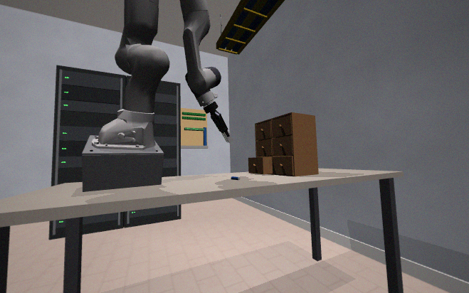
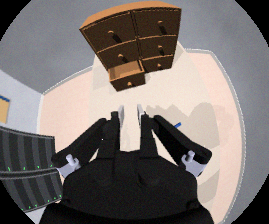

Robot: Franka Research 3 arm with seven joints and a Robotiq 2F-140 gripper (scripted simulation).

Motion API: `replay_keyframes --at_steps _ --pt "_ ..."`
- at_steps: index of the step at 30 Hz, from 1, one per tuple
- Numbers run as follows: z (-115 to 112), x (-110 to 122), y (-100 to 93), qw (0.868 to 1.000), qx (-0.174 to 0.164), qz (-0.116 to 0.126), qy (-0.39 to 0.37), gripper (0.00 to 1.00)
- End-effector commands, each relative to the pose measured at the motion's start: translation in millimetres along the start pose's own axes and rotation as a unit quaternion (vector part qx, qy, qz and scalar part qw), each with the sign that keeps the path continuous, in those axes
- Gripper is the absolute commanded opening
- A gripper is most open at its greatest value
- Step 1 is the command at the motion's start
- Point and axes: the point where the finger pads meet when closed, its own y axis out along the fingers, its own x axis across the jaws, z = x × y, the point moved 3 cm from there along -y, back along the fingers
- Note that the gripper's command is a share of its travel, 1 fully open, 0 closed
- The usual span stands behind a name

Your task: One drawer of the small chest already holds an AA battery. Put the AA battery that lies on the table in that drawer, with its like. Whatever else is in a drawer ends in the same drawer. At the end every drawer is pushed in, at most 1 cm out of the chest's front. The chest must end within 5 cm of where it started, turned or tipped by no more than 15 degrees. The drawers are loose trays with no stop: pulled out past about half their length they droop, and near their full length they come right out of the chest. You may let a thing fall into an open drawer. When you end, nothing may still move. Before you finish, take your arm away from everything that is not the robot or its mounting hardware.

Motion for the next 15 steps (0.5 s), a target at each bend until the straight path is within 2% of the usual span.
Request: replay_keyframes --at_steps 1,7,15 --pt "-7 -6 -10.1 0.990 -0.095 -0.034 -0.096 0.20" --pt "-9 -6 -31.0 0.987 -0.141 -0.032 -0.064 0.20" --pt "-12 -6 -52.4 0.982 -0.183 -0.029 -0.023 0.20"
